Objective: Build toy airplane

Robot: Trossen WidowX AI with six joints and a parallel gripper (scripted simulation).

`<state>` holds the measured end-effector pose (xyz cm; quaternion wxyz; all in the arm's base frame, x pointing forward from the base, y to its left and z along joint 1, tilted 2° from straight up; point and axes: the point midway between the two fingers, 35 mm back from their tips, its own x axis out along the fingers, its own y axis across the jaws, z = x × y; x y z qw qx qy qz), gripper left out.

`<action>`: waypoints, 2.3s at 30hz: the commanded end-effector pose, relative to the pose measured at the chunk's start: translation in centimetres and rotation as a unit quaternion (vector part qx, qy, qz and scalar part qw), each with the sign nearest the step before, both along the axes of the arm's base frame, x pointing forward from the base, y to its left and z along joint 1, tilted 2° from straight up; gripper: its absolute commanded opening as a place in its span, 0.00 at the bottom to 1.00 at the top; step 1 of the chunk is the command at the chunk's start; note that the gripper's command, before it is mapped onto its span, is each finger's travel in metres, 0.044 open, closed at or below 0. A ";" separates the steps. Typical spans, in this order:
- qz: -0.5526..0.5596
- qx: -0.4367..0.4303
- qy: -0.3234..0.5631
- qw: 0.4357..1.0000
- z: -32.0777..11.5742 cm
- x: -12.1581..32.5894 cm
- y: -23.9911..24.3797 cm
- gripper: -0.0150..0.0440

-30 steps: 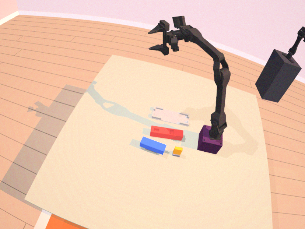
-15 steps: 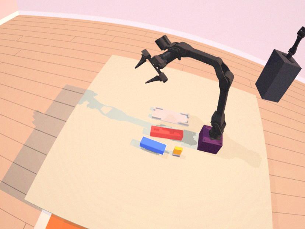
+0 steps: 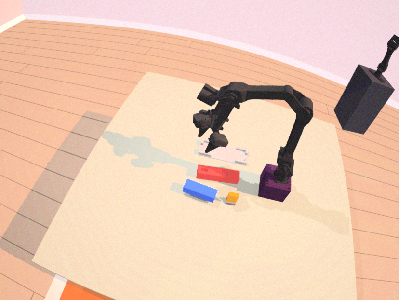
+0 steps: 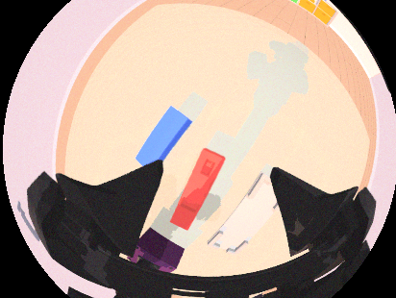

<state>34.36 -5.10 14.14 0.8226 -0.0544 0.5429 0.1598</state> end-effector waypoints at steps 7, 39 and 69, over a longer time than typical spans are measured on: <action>-0.169 -0.073 0.167 0.969 -5.8 -7.9 2.2 1.00; -0.169 -0.073 0.167 0.969 -13.8 -7.4 2.1 1.00; -0.169 -0.073 0.167 0.969 -17.4 -7.3 2.0 0.73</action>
